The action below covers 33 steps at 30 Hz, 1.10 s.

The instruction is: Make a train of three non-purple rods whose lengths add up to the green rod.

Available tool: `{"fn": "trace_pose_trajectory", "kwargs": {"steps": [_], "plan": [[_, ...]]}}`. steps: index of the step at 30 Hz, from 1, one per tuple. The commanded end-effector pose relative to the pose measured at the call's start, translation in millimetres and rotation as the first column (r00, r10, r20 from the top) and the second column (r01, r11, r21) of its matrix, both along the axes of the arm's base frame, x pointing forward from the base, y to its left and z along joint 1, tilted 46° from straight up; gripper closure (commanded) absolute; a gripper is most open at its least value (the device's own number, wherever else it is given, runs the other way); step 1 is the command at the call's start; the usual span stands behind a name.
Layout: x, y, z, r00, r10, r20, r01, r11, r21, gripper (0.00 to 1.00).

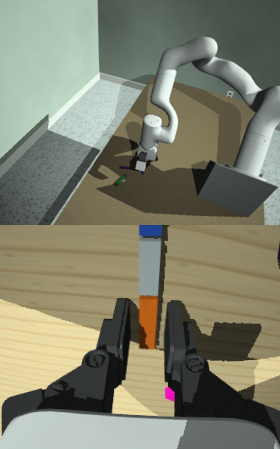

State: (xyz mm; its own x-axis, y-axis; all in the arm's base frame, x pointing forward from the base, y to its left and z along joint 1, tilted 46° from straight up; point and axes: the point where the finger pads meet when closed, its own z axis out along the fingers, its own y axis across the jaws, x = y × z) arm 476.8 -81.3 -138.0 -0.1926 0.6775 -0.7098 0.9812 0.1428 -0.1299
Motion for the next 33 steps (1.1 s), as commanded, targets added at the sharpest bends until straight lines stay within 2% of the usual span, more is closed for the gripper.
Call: {"fn": "trace_pose_trajectory", "kwargs": {"steps": [1, 10, 21, 30, 31, 33], "plan": [[0.7, 2.9, 2.6, 1.0, 0.001, 0.001, -0.001, 1.0, 0.0, 0.76], [0.3, 21.8, 20.8, 1.0, 0.001, 0.001, -0.001, 1.0, 0.0, 0.76], [-0.5, 59.9, 57.4, 1.0, 0.001, 0.001, -0.001, 1.0, 0.0, 0.76], [-0.6, 65.3, 62.6, 1.0, 0.001, 0.001, -0.001, 1.0, 0.0, 0.76], [-0.6, 65.3, 62.6, 1.0, 0.001, 0.001, -0.001, 1.0, 0.0, 0.0], [-0.6, 65.3, 62.6, 1.0, 0.001, 0.001, -0.001, 1.0, 0.0, 0.0]]}}
